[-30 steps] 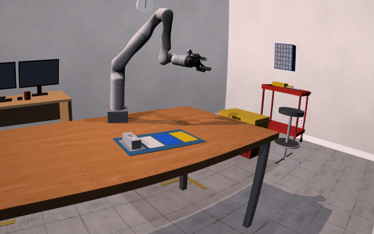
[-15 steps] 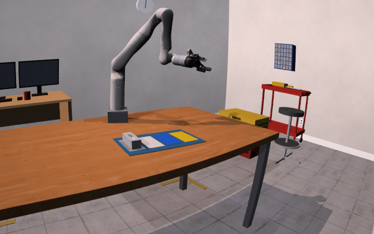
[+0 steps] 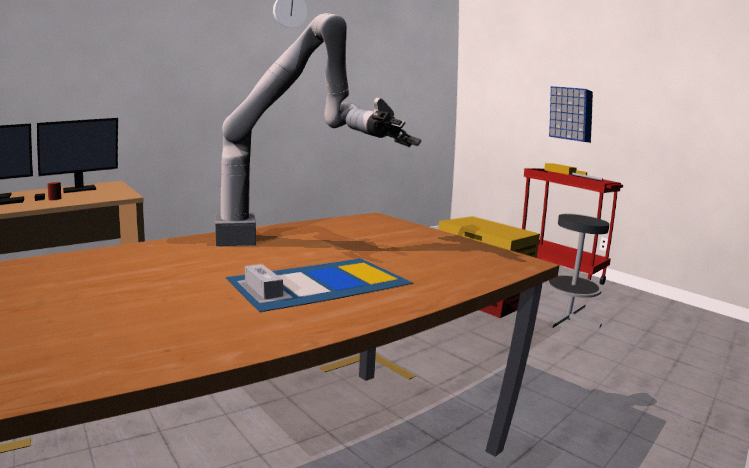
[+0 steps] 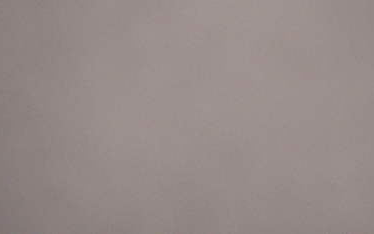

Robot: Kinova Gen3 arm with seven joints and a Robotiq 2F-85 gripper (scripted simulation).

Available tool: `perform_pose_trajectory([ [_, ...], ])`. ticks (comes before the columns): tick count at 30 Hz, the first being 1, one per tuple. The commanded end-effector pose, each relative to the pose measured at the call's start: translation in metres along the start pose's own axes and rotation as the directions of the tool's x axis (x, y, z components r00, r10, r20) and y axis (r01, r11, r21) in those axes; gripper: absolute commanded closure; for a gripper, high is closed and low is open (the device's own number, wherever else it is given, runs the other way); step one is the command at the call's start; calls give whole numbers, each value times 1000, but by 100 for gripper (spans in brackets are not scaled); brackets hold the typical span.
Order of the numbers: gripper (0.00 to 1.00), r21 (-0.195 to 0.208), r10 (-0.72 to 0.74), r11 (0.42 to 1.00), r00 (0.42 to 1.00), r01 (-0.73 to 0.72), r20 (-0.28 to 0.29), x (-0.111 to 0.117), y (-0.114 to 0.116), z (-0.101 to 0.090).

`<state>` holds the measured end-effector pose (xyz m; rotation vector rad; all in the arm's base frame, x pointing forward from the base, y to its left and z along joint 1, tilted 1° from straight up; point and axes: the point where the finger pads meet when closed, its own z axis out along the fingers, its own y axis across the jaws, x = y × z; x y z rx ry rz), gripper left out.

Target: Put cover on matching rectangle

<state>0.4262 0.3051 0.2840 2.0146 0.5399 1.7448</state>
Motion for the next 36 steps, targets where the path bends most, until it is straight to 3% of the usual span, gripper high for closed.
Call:
perform_pose_trajectory([
  [1,0,-72,71,995,995,-66,67,-15,26,18],
  [3,0,-72,71,995,995,-66,67,-15,26,18],
  [5,0,-119,116,988,987,-103,108,-27,40,25],
  [12,0,-328,324,914,916,-239,236,-78,96,43],
  [18,0,-551,553,762,783,-339,284,-129,144,45],
  [20,0,-551,553,762,783,-339,284,-129,144,45],
  [25,0,-738,748,555,619,-384,240,-173,177,35],
  [29,0,-862,876,337,461,-380,139,-205,196,22],
  [32,0,-925,942,150,336,-349,26,-226,204,11],
  [35,0,-955,971,-47,211,-294,-113,-243,208,1],
  [36,0,-955,971,-47,211,-294,-113,-243,208,1],
])
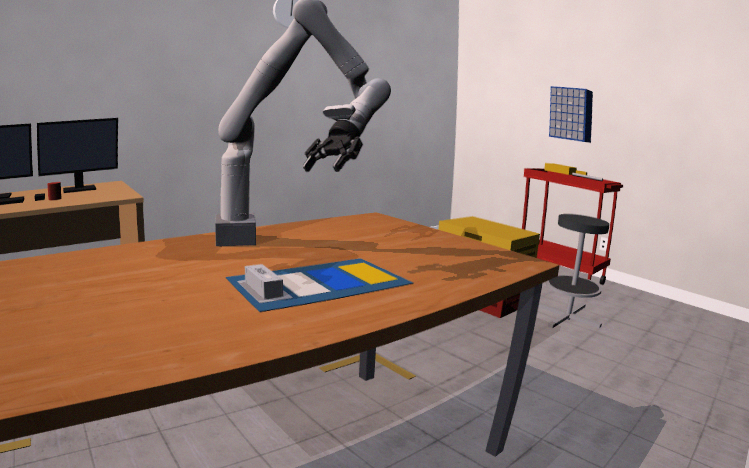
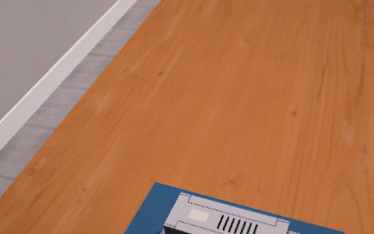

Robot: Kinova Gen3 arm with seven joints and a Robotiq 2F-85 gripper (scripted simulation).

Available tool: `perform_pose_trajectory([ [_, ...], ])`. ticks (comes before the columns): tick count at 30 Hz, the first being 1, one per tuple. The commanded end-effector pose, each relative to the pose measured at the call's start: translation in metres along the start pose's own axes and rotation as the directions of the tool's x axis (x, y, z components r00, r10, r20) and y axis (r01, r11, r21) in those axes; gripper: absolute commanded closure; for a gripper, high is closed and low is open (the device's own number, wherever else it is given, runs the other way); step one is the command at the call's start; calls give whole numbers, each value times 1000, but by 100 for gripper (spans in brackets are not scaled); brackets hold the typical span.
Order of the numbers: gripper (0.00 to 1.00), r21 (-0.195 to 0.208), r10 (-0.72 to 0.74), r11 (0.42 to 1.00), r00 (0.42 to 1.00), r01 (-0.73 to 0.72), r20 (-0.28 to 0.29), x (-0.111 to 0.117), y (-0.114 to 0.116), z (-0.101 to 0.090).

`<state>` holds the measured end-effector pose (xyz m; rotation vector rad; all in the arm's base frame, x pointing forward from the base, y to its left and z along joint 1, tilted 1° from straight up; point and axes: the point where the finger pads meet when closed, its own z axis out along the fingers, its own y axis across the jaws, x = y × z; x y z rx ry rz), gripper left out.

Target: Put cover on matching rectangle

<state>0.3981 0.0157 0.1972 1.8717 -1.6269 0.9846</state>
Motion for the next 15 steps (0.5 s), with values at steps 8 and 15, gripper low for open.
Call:
perform_pose_trajectory([
  [8,0,-350,538,808,835,-473,115,1,22,26],
  [15,0,-583,856,441,516,-682,45,-6,9,26],
])
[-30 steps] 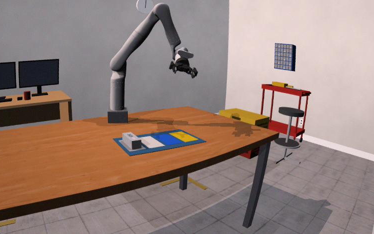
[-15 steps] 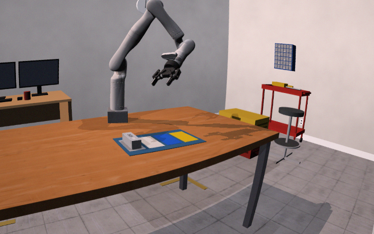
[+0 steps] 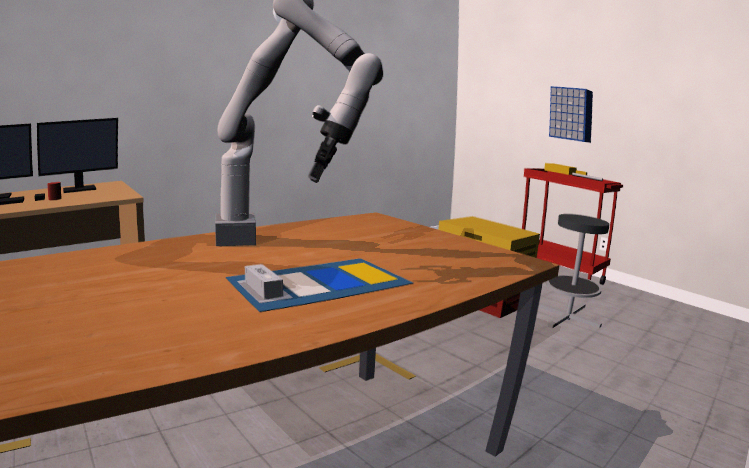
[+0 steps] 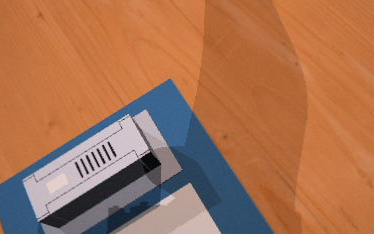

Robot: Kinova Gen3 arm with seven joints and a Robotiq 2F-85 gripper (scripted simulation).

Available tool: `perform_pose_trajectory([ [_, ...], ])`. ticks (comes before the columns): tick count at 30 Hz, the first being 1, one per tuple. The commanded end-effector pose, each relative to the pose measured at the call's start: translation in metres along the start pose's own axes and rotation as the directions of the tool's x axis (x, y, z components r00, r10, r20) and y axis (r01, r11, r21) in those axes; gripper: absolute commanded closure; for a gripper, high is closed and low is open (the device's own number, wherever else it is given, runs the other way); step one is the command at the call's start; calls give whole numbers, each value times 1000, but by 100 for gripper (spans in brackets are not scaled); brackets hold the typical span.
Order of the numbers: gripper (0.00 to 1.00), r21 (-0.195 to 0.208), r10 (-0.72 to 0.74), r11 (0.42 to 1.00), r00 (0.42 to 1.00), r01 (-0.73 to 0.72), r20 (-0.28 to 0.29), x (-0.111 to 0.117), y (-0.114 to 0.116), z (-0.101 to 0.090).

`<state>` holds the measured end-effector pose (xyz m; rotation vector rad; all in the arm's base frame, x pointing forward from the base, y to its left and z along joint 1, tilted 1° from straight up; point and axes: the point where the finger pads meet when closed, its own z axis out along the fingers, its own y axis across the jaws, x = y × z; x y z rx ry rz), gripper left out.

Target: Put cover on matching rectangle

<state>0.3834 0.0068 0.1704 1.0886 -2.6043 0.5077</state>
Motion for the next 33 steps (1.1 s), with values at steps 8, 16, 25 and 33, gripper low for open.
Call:
perform_pose_trajectory([
  [8,0,-285,531,828,839,-483,121,-19,-35,-17],
  [16,0,-428,747,629,656,-649,105,-28,-75,11],
  [25,0,-428,777,595,622,-680,92,-14,-96,87],
  [33,0,-429,813,548,577,-719,71,5,-107,149],
])
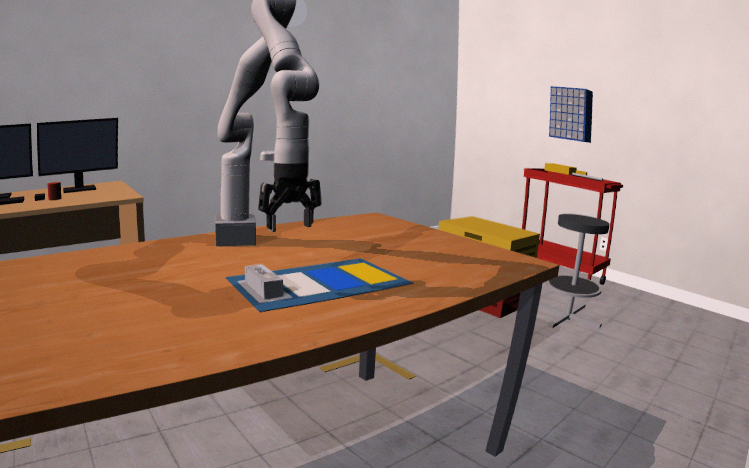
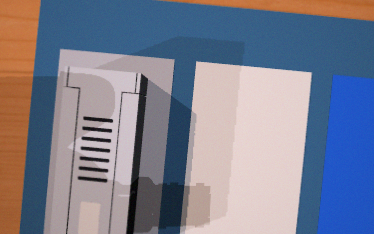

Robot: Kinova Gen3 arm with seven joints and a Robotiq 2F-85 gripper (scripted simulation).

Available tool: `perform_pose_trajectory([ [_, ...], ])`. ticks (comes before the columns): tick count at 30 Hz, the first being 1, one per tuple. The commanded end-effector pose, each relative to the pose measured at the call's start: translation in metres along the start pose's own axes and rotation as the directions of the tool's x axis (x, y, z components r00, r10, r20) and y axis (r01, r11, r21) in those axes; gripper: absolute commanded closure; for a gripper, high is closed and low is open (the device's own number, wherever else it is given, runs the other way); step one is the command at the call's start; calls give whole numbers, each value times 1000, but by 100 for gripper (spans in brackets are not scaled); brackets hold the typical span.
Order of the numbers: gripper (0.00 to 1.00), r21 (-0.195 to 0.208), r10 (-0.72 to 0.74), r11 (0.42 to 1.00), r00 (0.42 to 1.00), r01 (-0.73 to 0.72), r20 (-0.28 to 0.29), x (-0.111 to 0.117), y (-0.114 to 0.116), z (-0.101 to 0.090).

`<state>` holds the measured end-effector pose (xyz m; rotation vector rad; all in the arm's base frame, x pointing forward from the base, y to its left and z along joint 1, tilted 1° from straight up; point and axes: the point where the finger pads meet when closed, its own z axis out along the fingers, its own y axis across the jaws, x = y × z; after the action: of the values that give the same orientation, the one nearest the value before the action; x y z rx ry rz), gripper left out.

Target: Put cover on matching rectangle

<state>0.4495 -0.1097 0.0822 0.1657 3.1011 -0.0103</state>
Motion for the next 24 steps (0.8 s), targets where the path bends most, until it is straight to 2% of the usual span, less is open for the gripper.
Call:
perform_pose_trajectory([
  [1,0,-1,39,999,999,-39,-17,10,-24,25],
  [13,0,5,77,997,997,-77,-13,21,-53,53],
  [24,0,7,85,996,996,-85,-12,24,-60,60],
])
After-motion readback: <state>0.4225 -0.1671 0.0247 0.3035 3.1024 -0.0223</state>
